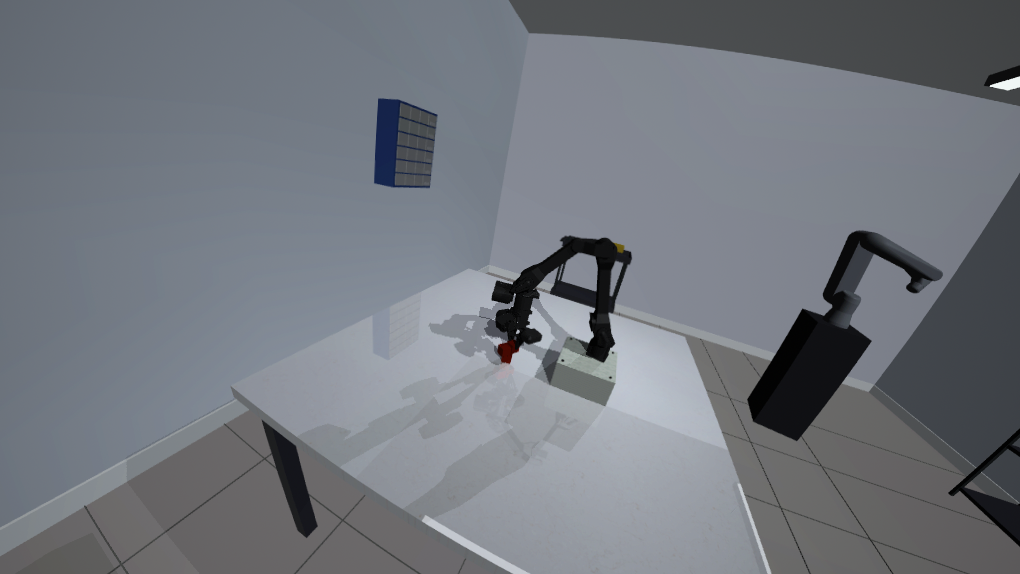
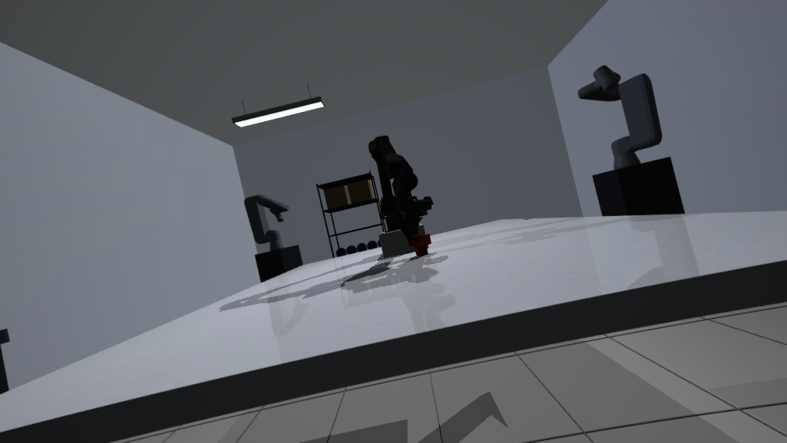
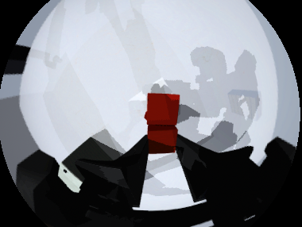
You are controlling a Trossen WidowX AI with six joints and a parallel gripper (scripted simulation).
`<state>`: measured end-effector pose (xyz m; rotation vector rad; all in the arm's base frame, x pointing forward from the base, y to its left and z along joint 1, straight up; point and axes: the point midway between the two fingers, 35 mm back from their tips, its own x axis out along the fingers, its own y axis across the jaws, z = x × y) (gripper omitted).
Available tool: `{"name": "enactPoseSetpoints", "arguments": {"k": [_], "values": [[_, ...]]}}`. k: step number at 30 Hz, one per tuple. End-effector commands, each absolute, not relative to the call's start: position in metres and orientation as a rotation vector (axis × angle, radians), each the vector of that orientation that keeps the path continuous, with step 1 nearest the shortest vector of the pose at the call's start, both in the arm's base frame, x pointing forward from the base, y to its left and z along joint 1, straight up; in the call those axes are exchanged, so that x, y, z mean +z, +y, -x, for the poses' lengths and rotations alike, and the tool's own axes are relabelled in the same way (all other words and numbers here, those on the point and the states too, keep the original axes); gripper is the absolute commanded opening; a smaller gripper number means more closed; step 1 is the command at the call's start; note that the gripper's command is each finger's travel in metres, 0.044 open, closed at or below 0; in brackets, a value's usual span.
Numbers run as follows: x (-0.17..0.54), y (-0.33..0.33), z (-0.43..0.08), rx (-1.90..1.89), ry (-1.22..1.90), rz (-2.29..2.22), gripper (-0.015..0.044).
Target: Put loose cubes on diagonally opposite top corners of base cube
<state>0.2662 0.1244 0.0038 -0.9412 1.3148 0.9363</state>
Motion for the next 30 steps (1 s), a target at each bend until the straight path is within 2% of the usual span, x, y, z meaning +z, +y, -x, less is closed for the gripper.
{"name": "enactPoseSetpoints", "arguments": {"k": [1, 19, 23, 30], "values": [[0.0022, 0.1235, -0.2652, 0.933, 1.32, 0.943, 0.0105], [0.0007, 0.1235, -0.2653, 0.933, 1.32, 0.943, 0.0105], [0.0007, 0.1235, -0.2653, 0.933, 1.32, 0.943, 0.0205], [0.0067, 0.1239, -0.2652, 0.936, 1.318, 0.941, 0.0205]]}}
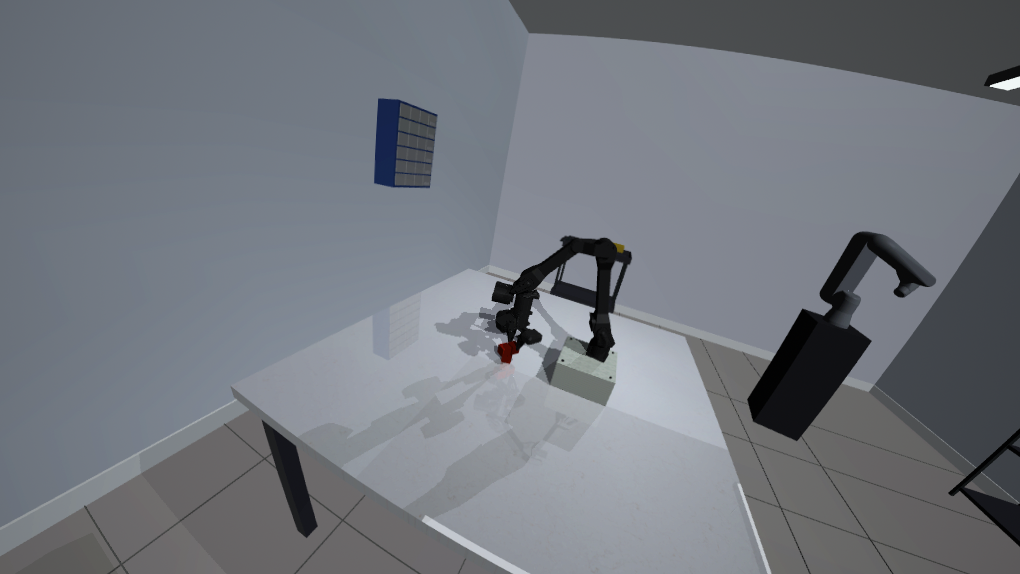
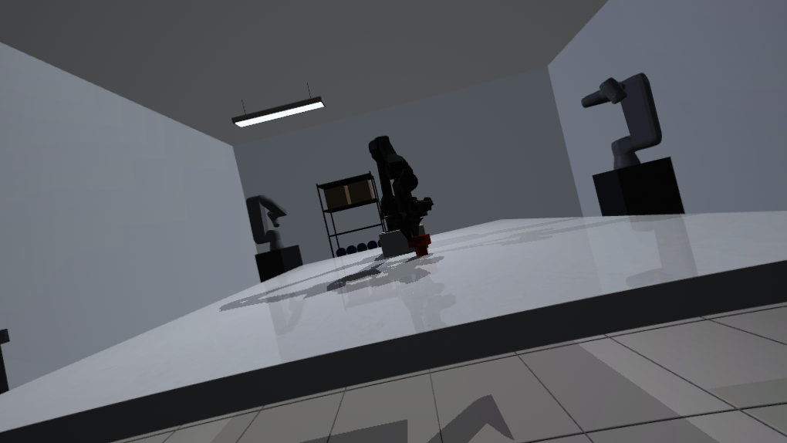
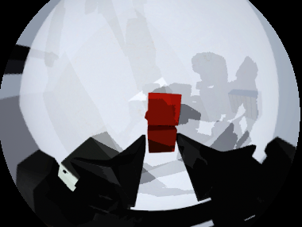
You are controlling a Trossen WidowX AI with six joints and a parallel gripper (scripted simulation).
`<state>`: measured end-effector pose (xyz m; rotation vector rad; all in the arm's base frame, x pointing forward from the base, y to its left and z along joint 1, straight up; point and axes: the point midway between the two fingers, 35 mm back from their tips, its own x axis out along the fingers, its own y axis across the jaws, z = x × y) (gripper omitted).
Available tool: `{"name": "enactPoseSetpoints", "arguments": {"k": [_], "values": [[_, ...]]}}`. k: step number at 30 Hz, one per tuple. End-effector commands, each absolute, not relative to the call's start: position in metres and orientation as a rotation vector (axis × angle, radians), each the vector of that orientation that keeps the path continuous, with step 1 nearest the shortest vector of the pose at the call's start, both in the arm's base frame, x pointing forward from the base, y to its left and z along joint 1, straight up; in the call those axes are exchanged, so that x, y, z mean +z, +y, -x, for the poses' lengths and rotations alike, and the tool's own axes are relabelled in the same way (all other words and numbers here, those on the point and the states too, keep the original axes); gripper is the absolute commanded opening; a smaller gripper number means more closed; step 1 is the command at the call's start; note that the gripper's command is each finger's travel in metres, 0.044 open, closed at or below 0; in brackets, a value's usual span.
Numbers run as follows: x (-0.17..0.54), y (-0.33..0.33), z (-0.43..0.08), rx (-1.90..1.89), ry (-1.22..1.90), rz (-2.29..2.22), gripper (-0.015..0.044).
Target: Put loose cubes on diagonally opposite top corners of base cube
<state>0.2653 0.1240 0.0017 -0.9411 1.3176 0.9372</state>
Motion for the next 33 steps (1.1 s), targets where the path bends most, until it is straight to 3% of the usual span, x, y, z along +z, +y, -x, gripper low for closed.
{"name": "enactPoseSetpoints", "arguments": {"k": [1, 33], "values": [[0.009, 0.124, -0.265, 0.937, 1.318, 0.941, 0.0205], [0.063, 0.123, -0.264, 0.937, 1.317, 0.941, 0.0205]]}}
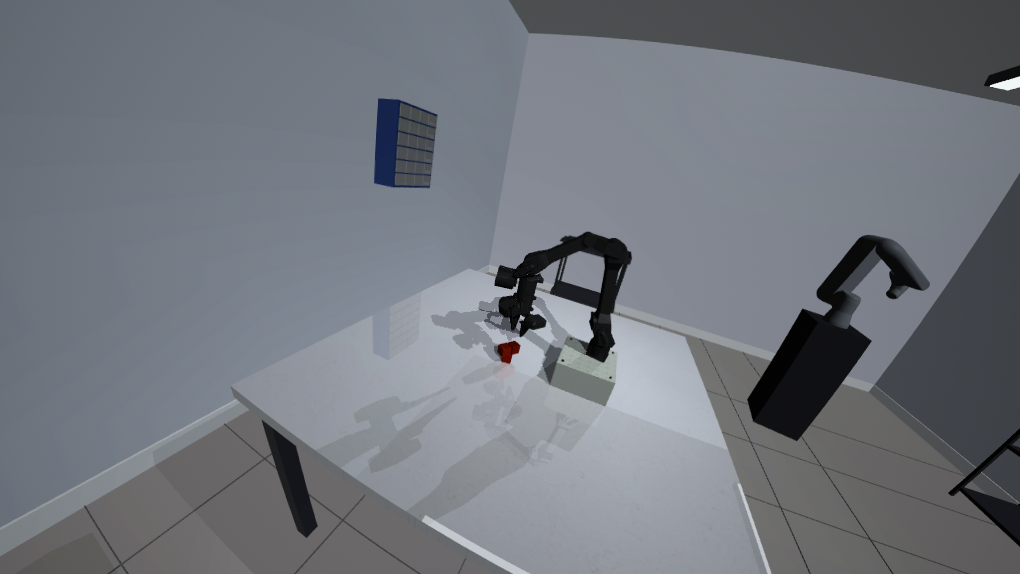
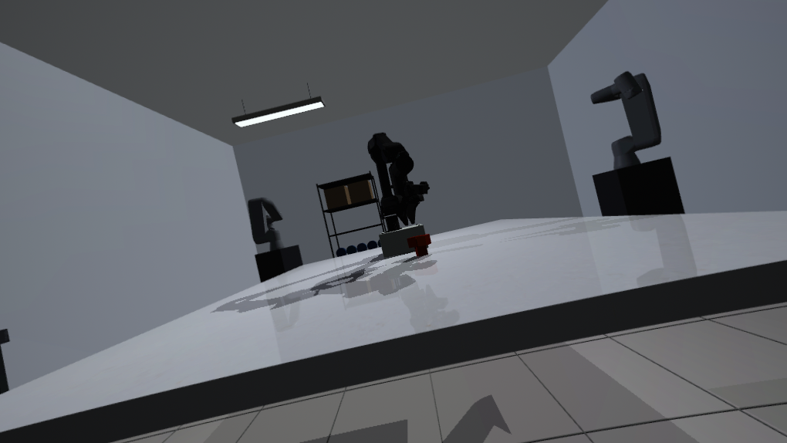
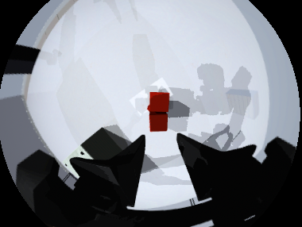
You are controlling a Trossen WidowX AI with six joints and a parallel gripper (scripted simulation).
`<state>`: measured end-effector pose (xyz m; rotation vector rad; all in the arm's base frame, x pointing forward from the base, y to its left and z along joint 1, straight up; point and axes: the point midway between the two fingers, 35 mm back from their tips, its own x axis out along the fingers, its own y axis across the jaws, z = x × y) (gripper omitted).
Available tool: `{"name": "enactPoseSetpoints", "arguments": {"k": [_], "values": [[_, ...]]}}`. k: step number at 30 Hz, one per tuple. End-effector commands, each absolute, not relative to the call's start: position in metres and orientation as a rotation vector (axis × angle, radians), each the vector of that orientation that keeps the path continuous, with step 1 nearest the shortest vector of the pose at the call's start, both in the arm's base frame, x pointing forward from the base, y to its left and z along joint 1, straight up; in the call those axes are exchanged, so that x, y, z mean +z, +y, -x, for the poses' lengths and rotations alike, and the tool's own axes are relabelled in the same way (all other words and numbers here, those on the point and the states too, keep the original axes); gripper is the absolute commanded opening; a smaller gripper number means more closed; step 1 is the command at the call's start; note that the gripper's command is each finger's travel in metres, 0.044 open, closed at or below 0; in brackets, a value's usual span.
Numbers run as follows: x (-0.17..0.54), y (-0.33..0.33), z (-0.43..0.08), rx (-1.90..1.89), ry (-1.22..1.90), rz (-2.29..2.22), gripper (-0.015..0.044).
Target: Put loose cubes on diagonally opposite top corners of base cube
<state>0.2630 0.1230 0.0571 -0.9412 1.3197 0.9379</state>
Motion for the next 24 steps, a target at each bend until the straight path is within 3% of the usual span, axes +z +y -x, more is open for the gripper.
{"name": "enactPoseSetpoints", "arguments": {"k": [1, 4, 12, 16, 24], "values": [[0.065, 0.123, -0.264, 0.937, 1.317, 0.941, 0.0205], [0.065, 0.123, -0.264, 0.937, 1.317, 0.941, 0.0205], [0.074, 0.123, -0.263, 0.937, 1.317, 0.941, 0.04], [0.072, 0.131, -0.259, 0.946, 1.316, 0.944, 0.04], [0.075, 0.221, -0.215, 0.958, 1.315, 0.939, 0.04]]}}
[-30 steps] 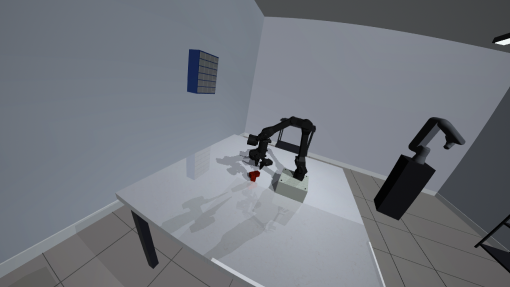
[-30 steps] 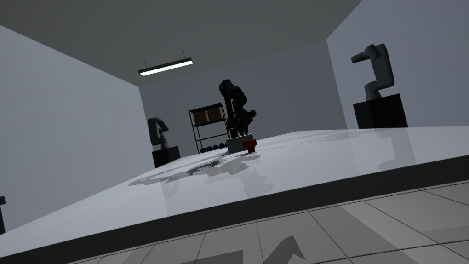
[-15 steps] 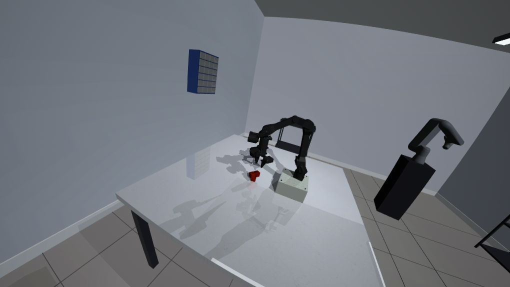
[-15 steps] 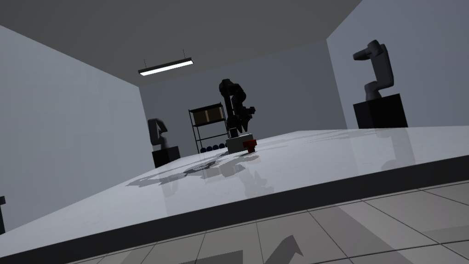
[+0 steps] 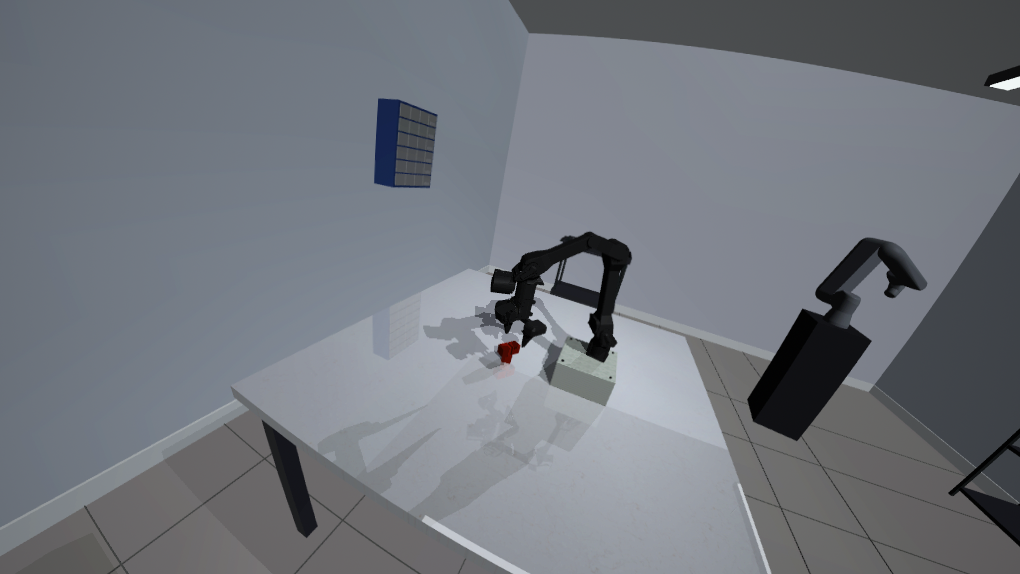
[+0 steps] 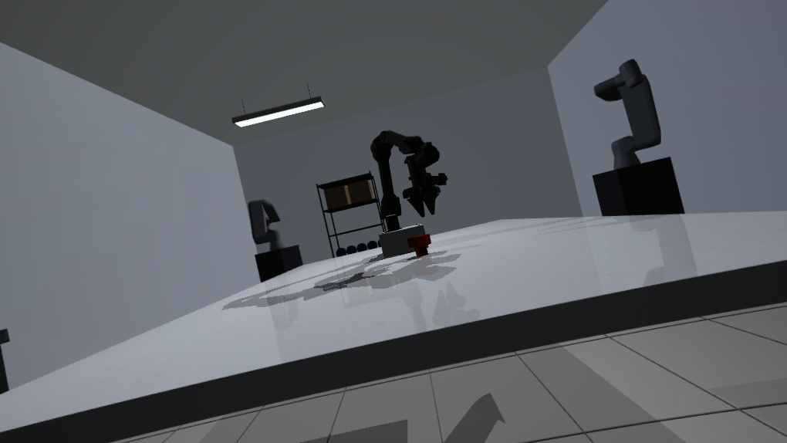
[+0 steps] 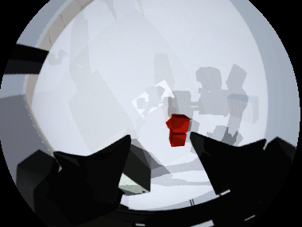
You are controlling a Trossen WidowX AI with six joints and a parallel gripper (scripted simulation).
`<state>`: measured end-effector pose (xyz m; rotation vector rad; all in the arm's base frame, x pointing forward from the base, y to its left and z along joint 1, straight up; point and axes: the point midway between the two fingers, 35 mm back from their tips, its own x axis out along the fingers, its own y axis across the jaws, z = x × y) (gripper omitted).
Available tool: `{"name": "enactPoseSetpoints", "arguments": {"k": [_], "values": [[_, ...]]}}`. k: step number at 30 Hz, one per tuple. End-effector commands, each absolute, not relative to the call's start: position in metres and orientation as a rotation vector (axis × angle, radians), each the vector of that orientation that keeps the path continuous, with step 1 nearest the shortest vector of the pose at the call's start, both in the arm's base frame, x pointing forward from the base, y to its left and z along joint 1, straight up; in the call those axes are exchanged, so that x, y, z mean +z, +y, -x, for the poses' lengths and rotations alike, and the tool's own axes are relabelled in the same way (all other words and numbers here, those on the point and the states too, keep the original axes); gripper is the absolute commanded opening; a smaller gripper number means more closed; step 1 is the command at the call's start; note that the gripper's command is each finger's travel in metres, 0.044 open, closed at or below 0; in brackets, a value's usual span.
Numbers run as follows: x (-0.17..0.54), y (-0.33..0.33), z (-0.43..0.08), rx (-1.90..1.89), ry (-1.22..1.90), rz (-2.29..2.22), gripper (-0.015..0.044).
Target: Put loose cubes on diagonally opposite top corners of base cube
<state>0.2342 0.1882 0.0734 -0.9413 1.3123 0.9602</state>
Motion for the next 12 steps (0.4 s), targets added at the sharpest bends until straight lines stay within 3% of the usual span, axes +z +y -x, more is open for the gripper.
{"name": "enactPoseSetpoints", "arguments": {"k": [1, 12], "values": [[0.075, 0.231, -0.209, 0.954, 1.315, 0.935, 0.04], [0.076, 0.245, -0.198, 0.948, 1.317, 0.929, 0.04]]}}
